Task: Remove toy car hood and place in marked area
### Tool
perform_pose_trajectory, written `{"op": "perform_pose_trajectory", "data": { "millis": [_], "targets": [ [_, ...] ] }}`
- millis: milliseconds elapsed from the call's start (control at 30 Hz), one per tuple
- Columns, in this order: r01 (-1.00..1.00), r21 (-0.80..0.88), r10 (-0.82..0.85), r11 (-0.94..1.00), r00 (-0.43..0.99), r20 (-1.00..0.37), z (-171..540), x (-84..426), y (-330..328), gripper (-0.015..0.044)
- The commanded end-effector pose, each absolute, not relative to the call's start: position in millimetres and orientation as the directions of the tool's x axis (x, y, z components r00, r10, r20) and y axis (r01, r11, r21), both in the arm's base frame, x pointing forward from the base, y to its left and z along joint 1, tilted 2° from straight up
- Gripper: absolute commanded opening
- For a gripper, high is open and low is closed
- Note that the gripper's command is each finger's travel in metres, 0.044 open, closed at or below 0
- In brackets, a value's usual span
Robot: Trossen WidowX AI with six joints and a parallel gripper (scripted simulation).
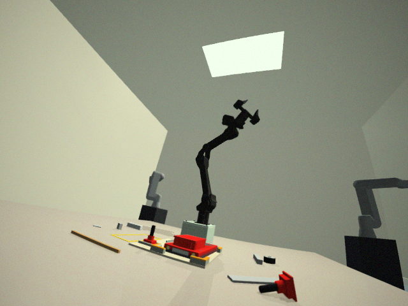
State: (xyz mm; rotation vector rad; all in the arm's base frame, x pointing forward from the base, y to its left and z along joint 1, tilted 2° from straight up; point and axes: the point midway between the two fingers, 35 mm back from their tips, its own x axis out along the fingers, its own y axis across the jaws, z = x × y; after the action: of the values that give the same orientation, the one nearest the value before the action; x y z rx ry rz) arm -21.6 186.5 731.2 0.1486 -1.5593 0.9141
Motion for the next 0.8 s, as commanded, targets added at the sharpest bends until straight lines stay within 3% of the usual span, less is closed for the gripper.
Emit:
{"op": "perform_pose_trajectory", "data": {
  "millis": [0,300,600,767],
  "targets": [
    [-0.533,-0.476,0.437,0.7,-0.207,0.875,723.8,-10.7,201.1,0.044],
    [-0.487,-0.575,0.624,0.657,-0.075,0.778,688.8,33.2,257.9,0.044],
    [-0.602,-0.589,0.786,0.54,0.109,0.609,632.7,96.8,313.1,0.044],
    [-0.675,-0.563,0.864,0.477,0.241,0.443,582.0,146.2,344.4,0.044]
  ]
}}
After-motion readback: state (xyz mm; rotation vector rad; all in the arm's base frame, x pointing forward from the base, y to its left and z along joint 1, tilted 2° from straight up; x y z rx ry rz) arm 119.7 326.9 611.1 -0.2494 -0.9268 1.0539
